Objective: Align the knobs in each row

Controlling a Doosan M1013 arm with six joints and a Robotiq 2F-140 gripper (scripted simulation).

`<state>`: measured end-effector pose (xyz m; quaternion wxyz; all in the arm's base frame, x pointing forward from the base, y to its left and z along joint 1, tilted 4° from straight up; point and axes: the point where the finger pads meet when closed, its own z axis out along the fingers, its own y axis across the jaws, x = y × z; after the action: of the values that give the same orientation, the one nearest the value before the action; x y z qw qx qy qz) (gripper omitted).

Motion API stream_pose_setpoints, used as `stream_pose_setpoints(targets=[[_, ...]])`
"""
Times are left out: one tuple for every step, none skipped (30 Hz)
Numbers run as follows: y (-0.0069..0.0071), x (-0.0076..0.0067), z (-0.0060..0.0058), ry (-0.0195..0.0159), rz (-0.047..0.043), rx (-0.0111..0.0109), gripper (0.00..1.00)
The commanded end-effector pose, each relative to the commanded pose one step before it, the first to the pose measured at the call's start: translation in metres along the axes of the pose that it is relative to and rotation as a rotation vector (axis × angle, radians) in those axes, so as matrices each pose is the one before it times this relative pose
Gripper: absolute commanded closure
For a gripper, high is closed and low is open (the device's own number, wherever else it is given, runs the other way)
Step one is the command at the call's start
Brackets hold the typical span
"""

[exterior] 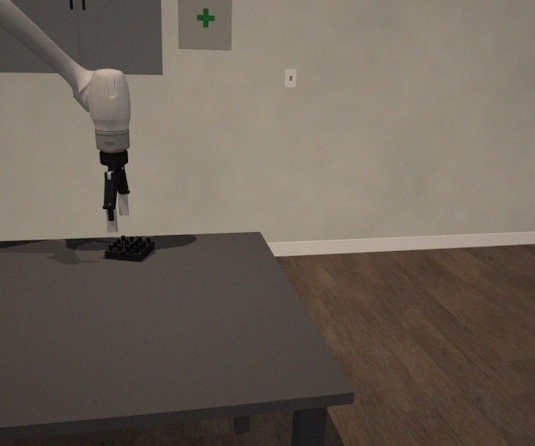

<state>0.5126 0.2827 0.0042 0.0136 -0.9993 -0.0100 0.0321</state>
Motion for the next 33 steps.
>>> stream_pose_setpoints(targets=[[-0.00004,-0.00002,-0.0001,0.00001,-0.00003,0.00023,0.0],[0.0,0.0,0.0,0.0,0.0,0.0,0.0],[0.0,0.0,0.0,0.0,0.0,0.0,0.0],[0.0,0.0,0.0,0.0,0.0,0.0,0.0],[0.0,0.0,0.0,0.0,0.0,0.0,0.0],[0.0,0.0,0.0,0.0,0.0,0.0,0.0],[0.0,0.0,0.0,0.0,0.0,0.0,0.0],[0.0,0.0,0.0,0.0,0.0,0.0,0.0],[0.0,0.0,0.0,0.0,0.0,0.0,0.0],[0.0,0.0,0.0,0.0,0.0,0.0,0.0],[0.0,0.0,0.0,0.0,0.0,0.0,0.0],[0.0,0.0,0.0,0.0,0.0,0.0,0.0],[0.0,-0.00001,0.0,-0.00002,0.00002,-0.00003,0.0],[-0.00001,-0.00003,0.0,-0.00006,0.00007,-0.00008,0.0],[0.0,0.0,0.0,0.0,0.0,0.0,0.0],[0.0,0.0,0.0,0.0,0.0,0.0,0.0],[-0.00001,-0.00006,0.0,-0.00012,0.00013,-0.00017,0.0],[-0.00002,-0.00009,0.0,-0.00019,0.00022,-0.00028,0.0],[-0.00003,-0.00014,0.0,-0.00028,0.00032,-0.00041,0.0],[-0.00004,-0.00019,0.0,-0.00038,0.00044,-0.00056,0.0],[-0.00005,-0.00024,0.00001,-0.00049,0.00057,-0.00072,0.0],[-0.00006,-0.0003,0.00001,-0.00061,0.0007,-0.00089,0.0],[-0.00007,-0.00035,0.00001,-0.00072,0.00084,-0.00107,0.0],[-0.00008,-0.00041,0.00001,-0.00083,0.00098,-0.00125,0.0],[-0.00008,-0.00047,0.00001,-0.00095,0.00111,-0.00143,0.0],[-0.00009,-0.00052,0.00001,-0.00105,0.00125,-0.00161,0.0],[-0.0001,-0.00057,0.00001,-0.00115,0.00138,-0.00178,0.0],[-0.0001,-0.00062,0.00001,-0.00124,0.0015,-0.00194,0.0],[-0.00019,-0.00112,0.00002,-0.00092,0.00112,-0.00146,0.0],[-0.00034,-0.00197,0.00005,-0.00028,0.00034,-0.00045,0.0],[-0.00042,-0.0024,0.00006,0.0,0.0,0.0,0.0],[0.0,0.0,0.0,0.0,0.0,0.0,0.0],[0.0,0.0,0.0,0.0,0.0,0.0,0.0]])
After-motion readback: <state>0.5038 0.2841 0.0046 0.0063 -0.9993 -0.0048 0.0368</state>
